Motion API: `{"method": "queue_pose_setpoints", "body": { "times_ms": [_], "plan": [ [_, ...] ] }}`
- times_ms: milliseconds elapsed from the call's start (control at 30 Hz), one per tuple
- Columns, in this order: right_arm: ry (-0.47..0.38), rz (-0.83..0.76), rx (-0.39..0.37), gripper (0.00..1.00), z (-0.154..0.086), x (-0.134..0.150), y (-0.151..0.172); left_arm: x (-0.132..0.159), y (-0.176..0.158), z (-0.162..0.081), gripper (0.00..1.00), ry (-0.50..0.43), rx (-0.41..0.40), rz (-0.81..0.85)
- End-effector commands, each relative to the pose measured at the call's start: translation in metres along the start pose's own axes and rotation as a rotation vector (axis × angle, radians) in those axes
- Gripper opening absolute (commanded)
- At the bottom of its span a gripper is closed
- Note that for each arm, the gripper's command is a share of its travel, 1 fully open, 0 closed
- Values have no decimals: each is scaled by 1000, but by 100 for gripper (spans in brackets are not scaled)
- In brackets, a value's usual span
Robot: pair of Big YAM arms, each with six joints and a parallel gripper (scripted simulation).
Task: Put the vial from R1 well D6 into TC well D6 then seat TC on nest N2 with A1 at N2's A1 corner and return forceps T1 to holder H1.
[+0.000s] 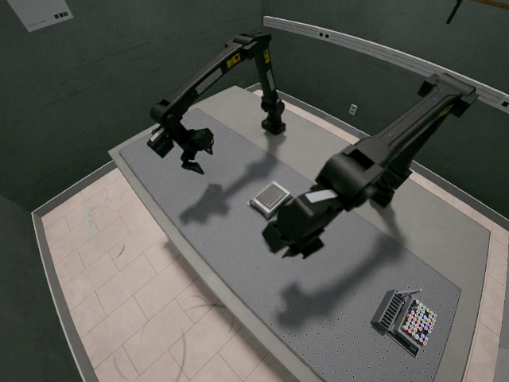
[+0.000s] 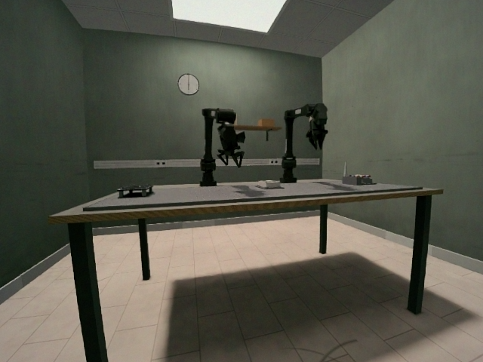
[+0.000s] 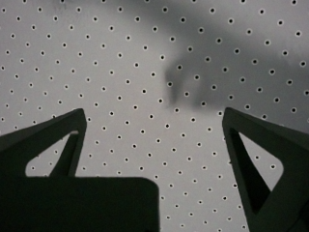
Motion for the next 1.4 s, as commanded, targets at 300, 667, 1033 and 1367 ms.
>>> {"method": "queue_pose_setpoints", "body": {
  "times_ms": [300,667,1033,1367],
  "plan": [
    [16,-10,28,100,-14,-3,-4,18,31,-31,24,38,-31,-27],
    [16,-10,28,100,-14,-3,-4,33,43,-41,24,106,-54,-75],
    [16,-10,28,100,-14,-3,-4,60,80,-64,24,113,-72,-86],
    [16,-10,28,100,-14,-3,-4,86,95,-70,24,175,-78,-119]
  ]
}}
Point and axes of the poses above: on each arm, the point where the finger pads meet when closed, its own z axis out along the fingers, its own y axis across the jaws, x = y × z, the point moved 8 cm from there along -z, back along the fingers, and after that the axes turned 3 degrees about -z, right-handed, at the moved point
